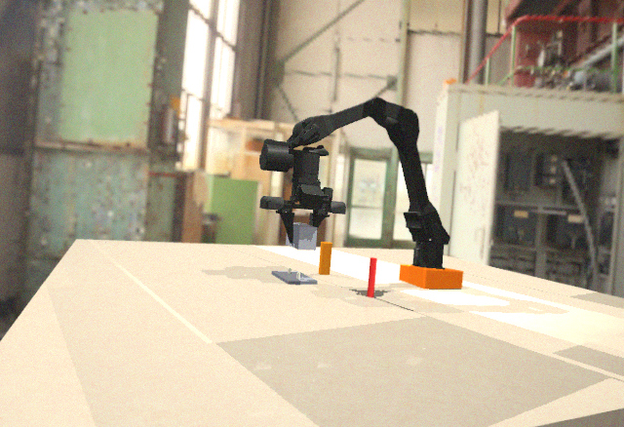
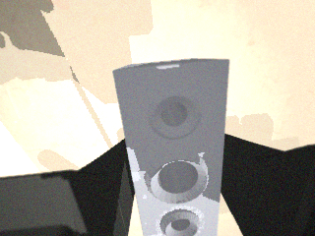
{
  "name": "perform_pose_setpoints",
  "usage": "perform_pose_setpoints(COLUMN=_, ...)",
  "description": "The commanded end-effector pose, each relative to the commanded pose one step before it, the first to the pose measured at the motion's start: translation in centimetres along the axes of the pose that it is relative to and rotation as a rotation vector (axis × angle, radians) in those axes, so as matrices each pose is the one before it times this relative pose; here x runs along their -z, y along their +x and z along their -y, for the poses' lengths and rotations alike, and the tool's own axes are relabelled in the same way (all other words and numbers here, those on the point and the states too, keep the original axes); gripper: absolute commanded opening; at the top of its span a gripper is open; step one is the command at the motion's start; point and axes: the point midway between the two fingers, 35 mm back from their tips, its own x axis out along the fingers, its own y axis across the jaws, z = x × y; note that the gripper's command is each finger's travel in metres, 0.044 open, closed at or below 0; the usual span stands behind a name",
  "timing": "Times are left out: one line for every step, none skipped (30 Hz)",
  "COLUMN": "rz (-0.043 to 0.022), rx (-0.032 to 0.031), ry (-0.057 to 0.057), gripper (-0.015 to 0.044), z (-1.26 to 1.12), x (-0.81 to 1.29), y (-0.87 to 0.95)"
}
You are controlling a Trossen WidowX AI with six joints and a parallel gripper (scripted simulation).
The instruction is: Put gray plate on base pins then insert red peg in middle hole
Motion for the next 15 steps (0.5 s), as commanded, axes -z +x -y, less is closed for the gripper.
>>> perform_pose_setpoints(rz=-0.00686, rx=-0.00593, ry=-0.0122, gripper=0.0000, z=-0.152, x=1.077, y=0.734)
perform_pose_setpoints(rz=-0.00032, rx=0.00012, ry=-0.0039, gripper=0.0000, z=-0.011, x=0.271, y=0.165)
perform_pose_setpoints(rz=-0.00032, rx=0.00011, ry=-0.0039, gripper=0.0000, z=-0.015, x=0.271, y=0.165)
perform_pose_setpoints(rz=-0.00033, rx=0.00011, ry=-0.0039, gripper=0.0000, z=-0.019, x=0.270, y=0.165)
perform_pose_setpoints(rz=-0.00039, rx=0.00044, ry=-0.0052, gripper=0.0000, z=-0.017, x=0.278, y=0.173)
perform_pose_setpoints(rz=-0.00041, rx=0.00044, ry=-0.0053, gripper=0.0000, z=-0.022, x=0.283, y=0.176)
perform_pose_setpoints(rz=-0.00043, rx=0.00043, ry=-0.0053, gripper=0.0000, z=-0.027, x=0.282, y=0.176)
perform_pose_setpoints(rz=-0.00044, rx=0.00042, ry=-0.0053, gripper=0.0000, z=-0.032, x=0.282, y=0.176)
perform_pose_setpoints(rz=-0.00046, rx=0.00040, ry=-0.0053, gripper=0.0000, z=-0.037, x=0.281, y=0.176)
perform_pose_setpoints(rz=-0.00047, rx=0.00039, ry=-0.0053, gripper=0.0000, z=-0.042, x=0.280, y=0.176)
perform_pose_setpoints(rz=-0.00048, rx=0.00038, ry=-0.0053, gripper=0.0000, z=-0.047, x=0.279, y=0.176)
perform_pose_setpoints(rz=-0.00041, rx=0.00031, ry=-0.0044, gripper=0.0000, z=-0.043, x=0.231, y=0.146)
perform_pose_setpoints(rz=-0.00025, rx=0.00018, ry=-0.0026, gripper=0.0000, z=-0.028, x=0.138, y=0.087)
perform_pose_setpoints(rz=-0.00008, rx=0.00006, ry=-0.0009, gripper=0.0000, z=-0.009, x=0.046, y=0.029)
perform_pose_setpoints(rz=0.00000, rx=0.00001, ry=0.0000, gripper=0.0000, z=0.017, x=0.004, y=-0.013)
